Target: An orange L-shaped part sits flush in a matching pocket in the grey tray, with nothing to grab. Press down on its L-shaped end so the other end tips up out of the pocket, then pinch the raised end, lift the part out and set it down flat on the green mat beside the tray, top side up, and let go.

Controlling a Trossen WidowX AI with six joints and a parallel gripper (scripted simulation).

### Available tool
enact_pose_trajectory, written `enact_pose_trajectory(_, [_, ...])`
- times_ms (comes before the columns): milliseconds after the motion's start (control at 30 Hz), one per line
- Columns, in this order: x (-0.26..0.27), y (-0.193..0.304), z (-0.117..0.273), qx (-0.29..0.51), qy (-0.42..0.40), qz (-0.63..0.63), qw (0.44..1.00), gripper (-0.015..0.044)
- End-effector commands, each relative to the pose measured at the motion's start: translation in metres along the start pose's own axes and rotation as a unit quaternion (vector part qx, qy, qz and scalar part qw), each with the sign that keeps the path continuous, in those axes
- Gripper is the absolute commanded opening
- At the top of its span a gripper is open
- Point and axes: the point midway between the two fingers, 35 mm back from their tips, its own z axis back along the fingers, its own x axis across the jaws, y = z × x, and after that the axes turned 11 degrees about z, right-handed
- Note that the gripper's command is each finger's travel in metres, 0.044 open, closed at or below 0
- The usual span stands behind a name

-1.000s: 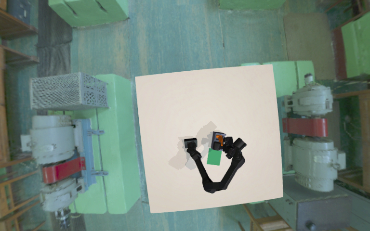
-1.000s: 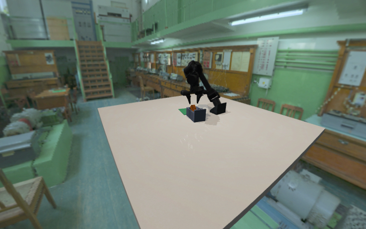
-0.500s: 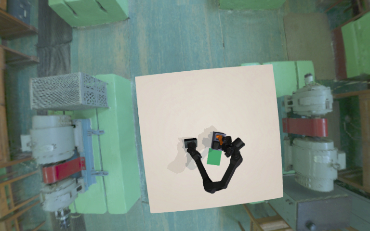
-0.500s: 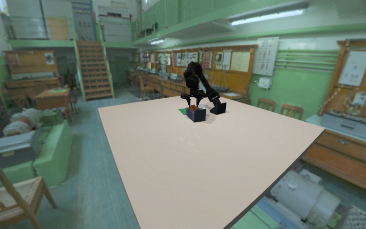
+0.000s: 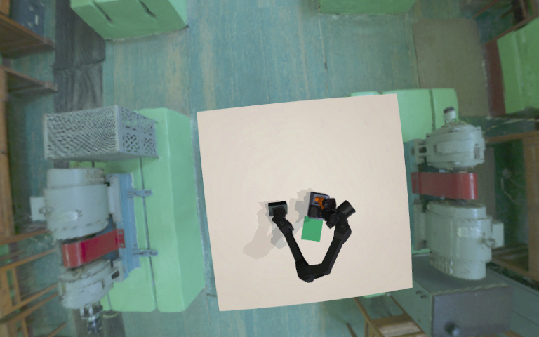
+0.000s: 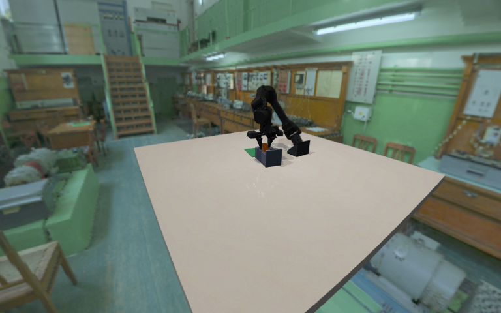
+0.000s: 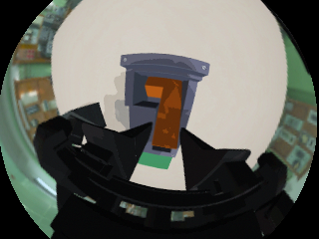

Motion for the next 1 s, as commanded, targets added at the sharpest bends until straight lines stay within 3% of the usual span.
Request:
enact_pose_trajectory(0, [0.000, 0.000, 0.000, 0.000, -0.001, -0.001, 1.000, 0.0123])
enact_pose_trajectory(300, [0.000, 0.000, 0.000, 0.000, -0.001, -0.001, 1.000, 0.0062])
enact_pose_trajectory(400, [0.000, 0.000, 0.000, 0.000, -0.001, -0.001, 1.000, 0.0000])
enact_pose_trajectory(967, [0.000, 0.000, 0.016, 0.001, 0.000, 0.000, 1.000, 0.0000])
